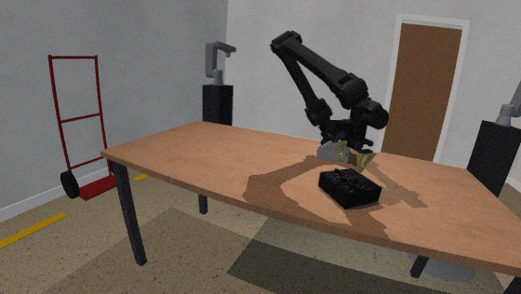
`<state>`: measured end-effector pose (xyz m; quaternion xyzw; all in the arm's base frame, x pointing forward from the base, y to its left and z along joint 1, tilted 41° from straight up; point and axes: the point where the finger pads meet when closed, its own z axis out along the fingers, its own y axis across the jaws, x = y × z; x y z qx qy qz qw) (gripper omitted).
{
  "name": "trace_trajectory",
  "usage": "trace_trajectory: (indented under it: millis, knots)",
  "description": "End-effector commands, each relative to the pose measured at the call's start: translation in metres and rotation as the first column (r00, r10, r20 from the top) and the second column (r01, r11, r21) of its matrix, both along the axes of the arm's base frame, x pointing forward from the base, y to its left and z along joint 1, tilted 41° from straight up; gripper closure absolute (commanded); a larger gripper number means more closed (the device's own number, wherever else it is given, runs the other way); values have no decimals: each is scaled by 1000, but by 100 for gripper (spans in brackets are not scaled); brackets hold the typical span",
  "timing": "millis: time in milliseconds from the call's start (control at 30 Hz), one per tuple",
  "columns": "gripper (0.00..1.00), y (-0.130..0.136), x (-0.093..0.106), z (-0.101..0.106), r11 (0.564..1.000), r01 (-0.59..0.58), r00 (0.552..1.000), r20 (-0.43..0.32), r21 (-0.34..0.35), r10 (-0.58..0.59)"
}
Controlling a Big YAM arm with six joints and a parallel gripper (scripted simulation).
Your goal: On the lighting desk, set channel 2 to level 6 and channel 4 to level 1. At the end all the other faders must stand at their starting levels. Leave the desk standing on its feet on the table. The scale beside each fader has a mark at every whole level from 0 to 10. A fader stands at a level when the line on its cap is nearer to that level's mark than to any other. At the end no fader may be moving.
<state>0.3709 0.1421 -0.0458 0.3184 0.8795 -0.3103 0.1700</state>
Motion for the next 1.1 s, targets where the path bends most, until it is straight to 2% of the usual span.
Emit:
trace_trajectory:
  millis: [0, 333, 400, 433, 567, 633, 700, 733, 800, 1067]
  knots:
    - [0, 30, 16, 23, 999, -15, 998, 64, 42, 12]
    - [0, 61, 9, 61, 999, -14, 998, 63, 47, 11]
    - [0, 61, 9, 61, 999, -14, 998, 63, 47, 11]
    - [0, 55, 9, 52, 1000, 6, 999, 39, 27, -7]
    - [0, 76, 5, 79, 999, -14, 998, 63, 50, 11]
    - [0, 80, 4, 84, 999, -14, 998, 63, 50, 11]
    - [0, 82, 3, 83, 999, -14, 998, 56, 43, 11]
    - [0, 74, 8, 81, 999, 8, 999, 51, 39, -10]
    - [0, 55, -5, 71, 1000, 22, 1000, 16, 5, -22]
    - [0, 62, -1, 72, 1000, 17, 999, 32, 21, -17]
